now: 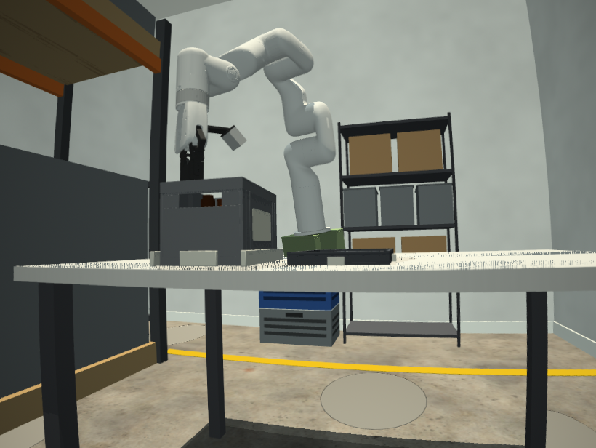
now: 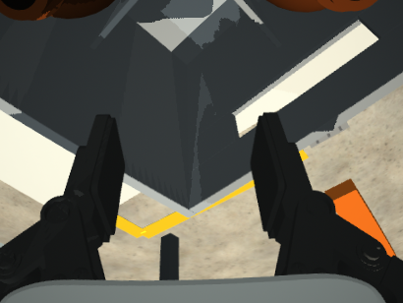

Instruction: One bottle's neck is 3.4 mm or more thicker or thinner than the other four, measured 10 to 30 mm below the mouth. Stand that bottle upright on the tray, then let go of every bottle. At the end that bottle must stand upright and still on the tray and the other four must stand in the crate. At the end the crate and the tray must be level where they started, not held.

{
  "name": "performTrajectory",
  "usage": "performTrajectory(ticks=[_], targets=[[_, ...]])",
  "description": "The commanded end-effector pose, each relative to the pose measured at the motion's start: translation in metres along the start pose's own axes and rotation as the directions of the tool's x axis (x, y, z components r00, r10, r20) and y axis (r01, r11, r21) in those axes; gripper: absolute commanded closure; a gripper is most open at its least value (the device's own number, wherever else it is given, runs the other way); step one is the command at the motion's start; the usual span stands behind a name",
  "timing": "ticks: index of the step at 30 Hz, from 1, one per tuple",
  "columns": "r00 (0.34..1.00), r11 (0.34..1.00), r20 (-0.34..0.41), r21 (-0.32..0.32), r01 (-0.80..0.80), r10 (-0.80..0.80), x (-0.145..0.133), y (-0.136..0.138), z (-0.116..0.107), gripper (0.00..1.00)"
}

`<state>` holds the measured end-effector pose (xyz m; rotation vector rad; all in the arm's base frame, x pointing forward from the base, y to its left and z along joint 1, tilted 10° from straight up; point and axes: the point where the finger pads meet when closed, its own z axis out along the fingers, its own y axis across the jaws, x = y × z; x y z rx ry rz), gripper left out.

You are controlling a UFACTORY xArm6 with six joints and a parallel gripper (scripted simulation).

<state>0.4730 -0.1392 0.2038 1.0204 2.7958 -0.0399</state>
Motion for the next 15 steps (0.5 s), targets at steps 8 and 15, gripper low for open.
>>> performTrajectory(ticks=[8, 15], targets=[[1.000, 1.000, 0.004, -0.002, 0.000, 0.000, -0.0013, 0.0005, 0.0000, 0.35], [1.000, 1.000, 0.004, -0.002, 0.000, 0.000, -0.0013, 0.0006, 0.0047, 0.35]])
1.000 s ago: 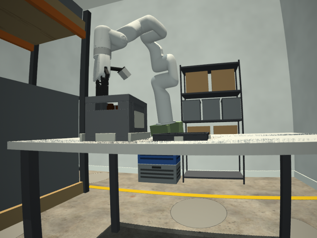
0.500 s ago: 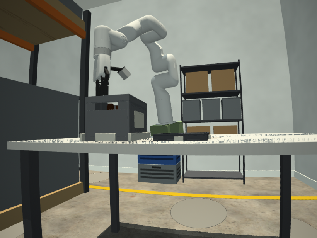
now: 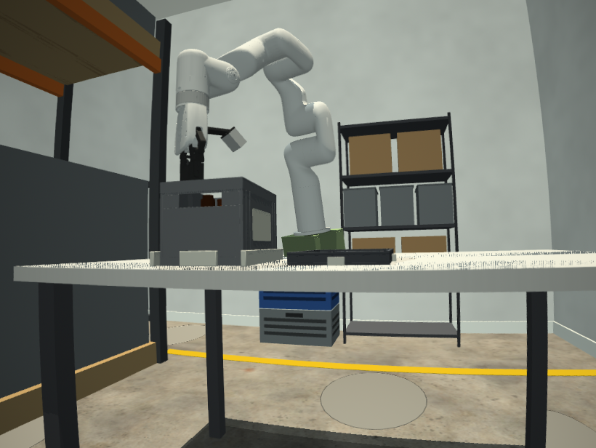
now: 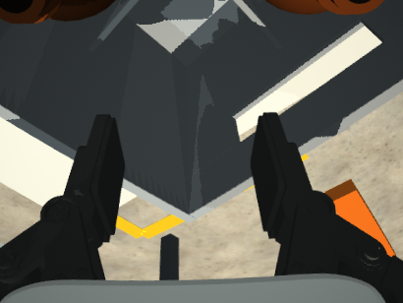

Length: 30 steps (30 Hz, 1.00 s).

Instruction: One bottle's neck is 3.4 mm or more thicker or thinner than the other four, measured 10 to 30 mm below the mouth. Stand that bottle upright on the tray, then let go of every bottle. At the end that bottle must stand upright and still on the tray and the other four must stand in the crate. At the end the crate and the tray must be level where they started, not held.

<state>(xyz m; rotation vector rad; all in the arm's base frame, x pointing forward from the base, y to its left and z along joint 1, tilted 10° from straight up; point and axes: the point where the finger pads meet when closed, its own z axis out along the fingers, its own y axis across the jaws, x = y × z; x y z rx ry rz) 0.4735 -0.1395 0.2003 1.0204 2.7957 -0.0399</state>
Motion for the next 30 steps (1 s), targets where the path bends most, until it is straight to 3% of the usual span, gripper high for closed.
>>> performTrajectory(ticks=[1, 30], targets=[[1.000, 1.000, 0.004, -0.002, 0.000, 0.000, -0.001, 0.001, 0.002, 0.35], [1.000, 1.000, 0.004, -0.002, 0.000, 0.000, -0.001, 0.001, 0.030, 0.35]])
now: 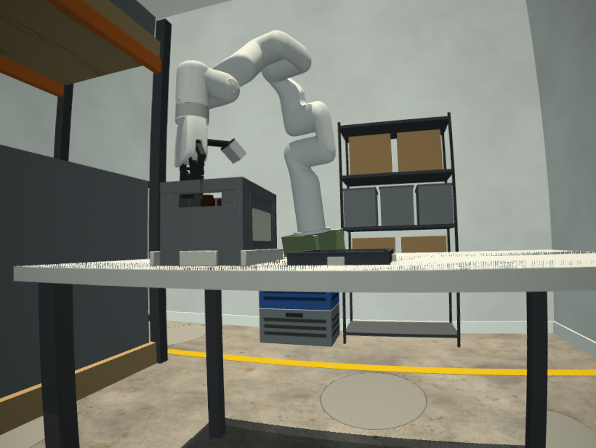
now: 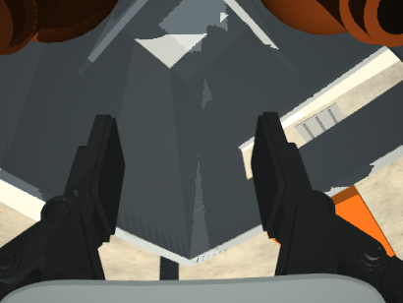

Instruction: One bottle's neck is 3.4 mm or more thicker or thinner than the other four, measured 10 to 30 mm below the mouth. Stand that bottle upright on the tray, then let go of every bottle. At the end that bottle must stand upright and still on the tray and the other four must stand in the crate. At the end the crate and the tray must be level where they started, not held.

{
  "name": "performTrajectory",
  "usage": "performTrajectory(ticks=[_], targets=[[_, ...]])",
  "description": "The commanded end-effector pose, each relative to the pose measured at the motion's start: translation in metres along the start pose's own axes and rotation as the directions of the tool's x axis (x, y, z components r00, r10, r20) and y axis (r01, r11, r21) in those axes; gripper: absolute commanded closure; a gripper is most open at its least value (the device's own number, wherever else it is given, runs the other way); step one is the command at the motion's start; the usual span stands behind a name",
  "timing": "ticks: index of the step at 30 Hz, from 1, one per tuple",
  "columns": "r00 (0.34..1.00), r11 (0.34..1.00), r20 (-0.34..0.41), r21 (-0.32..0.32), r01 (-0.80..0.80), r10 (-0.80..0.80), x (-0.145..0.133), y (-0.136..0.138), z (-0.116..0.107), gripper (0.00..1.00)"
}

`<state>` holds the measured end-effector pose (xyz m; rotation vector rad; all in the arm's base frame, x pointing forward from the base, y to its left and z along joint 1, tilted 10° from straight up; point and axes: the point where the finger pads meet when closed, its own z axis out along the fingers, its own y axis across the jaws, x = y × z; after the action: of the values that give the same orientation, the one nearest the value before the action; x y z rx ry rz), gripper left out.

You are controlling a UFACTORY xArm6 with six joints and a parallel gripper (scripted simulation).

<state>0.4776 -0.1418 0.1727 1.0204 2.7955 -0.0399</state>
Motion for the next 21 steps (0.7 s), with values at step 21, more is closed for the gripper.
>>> performTrajectory(ticks=[21], targets=[[1.000, 1.000, 0.004, -0.002, 0.000, 0.000, -0.0013, 0.0006, 0.0069, 0.35]])
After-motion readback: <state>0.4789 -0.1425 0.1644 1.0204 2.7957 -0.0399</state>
